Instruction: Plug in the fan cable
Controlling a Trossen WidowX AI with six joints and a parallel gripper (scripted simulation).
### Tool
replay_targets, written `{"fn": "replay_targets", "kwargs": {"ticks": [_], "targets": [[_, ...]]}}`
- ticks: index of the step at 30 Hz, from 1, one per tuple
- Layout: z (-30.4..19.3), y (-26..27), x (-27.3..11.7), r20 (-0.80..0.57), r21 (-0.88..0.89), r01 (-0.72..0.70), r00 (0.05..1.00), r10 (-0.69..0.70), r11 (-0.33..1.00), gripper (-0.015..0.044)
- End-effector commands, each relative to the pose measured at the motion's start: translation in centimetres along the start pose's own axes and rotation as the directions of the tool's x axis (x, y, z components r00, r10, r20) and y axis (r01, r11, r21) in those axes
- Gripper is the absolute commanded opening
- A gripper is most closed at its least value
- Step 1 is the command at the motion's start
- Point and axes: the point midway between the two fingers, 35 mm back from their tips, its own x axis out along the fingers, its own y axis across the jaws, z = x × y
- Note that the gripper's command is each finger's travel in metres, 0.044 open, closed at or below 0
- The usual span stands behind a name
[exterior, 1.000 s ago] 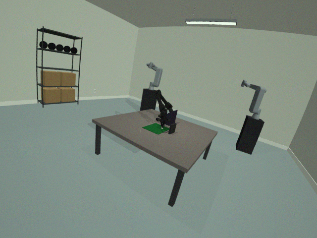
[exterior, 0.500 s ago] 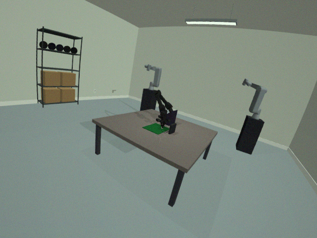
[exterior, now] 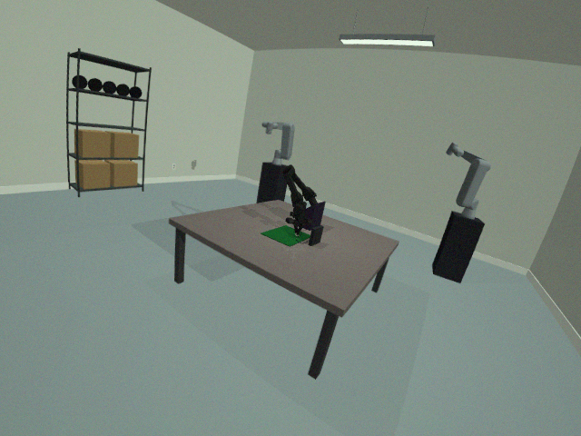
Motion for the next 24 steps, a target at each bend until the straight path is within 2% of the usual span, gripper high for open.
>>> {"fn": "replay_targets", "kwargs": {"ticks": [1,4,7,10,12,20,24], "targets": [[0.0,0.0,0.0,0.000,0.000,-0.001,1.000,0.001,1.000,0.0184],[0.0,0.0,0.0,0.000,0.000,-0.001,1.000,0.001,1.000,0.0260],[0.0,0.0,-0.3,0.000,0.000,0.000,1.000,0.000,1.000,0.0260],[-0.2,0.1,-4.3,0.003,-0.004,0.002,1.000,-0.002,1.000,0.0260],[-0.1,0.0,-5.5,0.005,-0.005,0.002,1.000,-0.002,1.000,0.0260],[0.1,0.1,-5.6,0.004,-0.005,0.002,1.000,-0.002,1.000,0.0260],[4.0,1.7,-5.7,0.000,-0.007,0.006,1.000,-0.006,1.000,0.0260]]}}
